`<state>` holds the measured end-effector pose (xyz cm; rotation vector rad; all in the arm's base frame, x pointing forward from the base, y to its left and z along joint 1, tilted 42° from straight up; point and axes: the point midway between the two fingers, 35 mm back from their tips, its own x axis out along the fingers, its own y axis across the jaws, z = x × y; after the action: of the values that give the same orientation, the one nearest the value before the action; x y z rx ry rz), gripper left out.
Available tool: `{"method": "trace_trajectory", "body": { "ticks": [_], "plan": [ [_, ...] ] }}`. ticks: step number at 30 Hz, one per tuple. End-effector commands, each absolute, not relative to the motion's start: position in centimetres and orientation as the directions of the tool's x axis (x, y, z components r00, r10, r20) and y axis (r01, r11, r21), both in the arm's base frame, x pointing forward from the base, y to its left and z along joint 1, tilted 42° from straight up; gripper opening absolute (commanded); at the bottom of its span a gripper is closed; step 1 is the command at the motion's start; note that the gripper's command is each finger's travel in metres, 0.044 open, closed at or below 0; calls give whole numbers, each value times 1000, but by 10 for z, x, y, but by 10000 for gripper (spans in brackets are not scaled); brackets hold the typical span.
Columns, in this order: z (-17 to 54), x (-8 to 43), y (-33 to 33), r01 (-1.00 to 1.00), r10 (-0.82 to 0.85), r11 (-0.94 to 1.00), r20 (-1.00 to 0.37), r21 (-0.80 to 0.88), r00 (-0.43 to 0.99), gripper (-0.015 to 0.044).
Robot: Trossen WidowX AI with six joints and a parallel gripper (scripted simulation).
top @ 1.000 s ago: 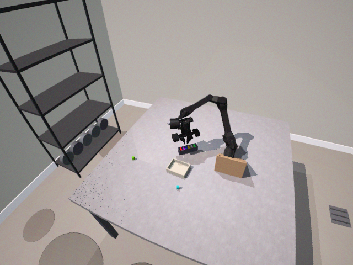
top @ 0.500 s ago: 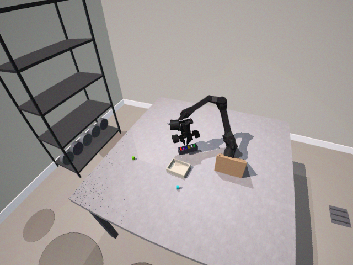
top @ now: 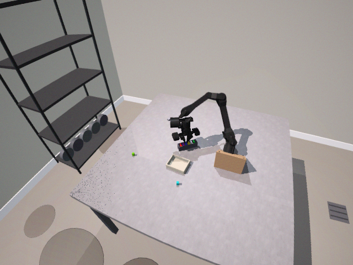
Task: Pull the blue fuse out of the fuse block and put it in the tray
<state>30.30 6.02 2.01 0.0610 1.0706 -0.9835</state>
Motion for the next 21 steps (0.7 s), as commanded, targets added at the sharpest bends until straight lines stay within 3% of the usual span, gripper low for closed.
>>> {"method": "trace_trajectory", "body": {
  "ticks": [1,21],
  "plan": [
    [17,302,57,693,-649,595,-752,-407,115,74],
    [11,302,52,693,-649,595,-752,-407,116,74]
  ]
}}
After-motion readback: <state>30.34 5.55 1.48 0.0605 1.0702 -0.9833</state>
